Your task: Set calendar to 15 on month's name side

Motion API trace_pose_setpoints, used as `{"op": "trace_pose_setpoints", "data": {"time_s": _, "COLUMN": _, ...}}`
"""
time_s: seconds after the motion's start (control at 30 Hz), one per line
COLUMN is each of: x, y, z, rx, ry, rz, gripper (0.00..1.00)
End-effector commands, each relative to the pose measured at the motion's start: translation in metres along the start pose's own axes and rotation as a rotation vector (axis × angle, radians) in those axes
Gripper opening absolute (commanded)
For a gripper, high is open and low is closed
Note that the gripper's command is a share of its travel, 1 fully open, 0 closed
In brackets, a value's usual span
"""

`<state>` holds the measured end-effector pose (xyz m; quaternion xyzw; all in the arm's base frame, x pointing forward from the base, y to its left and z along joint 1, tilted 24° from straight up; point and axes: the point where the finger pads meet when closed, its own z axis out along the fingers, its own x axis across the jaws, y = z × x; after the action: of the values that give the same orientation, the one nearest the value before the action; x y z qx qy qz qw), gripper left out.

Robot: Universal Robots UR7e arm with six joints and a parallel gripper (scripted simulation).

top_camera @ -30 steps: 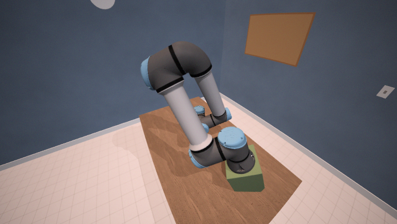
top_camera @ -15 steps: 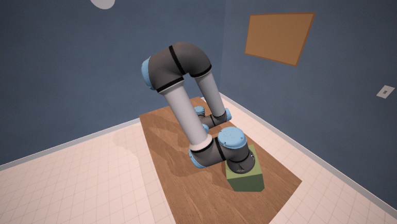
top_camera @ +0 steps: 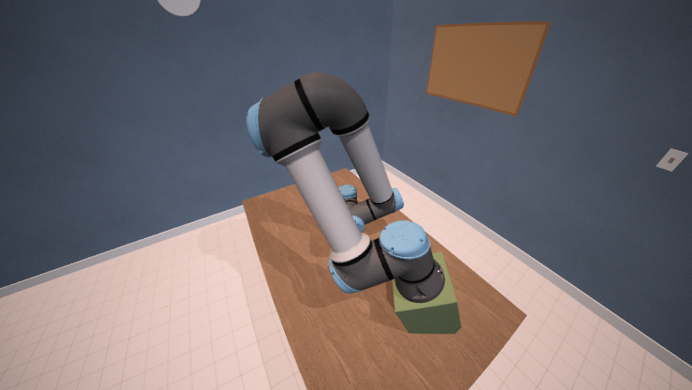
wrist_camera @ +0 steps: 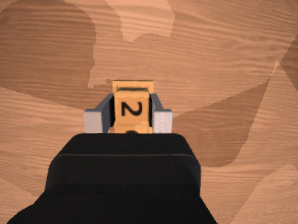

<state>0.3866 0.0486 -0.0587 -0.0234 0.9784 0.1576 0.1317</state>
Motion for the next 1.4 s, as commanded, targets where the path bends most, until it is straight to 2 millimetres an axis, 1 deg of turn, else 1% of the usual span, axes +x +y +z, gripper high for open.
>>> {"op": "trace_pose_setpoints", "data": {"time_s": 0.0, "x": -0.0003, "y": -0.0001, "z": -0.0002, "rx": 0.0, "ry": -0.001, "rz": 0.0, "gripper": 0.57}}
{"op": "trace_pose_setpoints", "data": {"time_s": 1.37, "x": -0.0003, "y": -0.0001, "z": 0.0098, "rx": 0.0, "ry": -0.001, "rz": 0.0, "gripper": 0.57}}
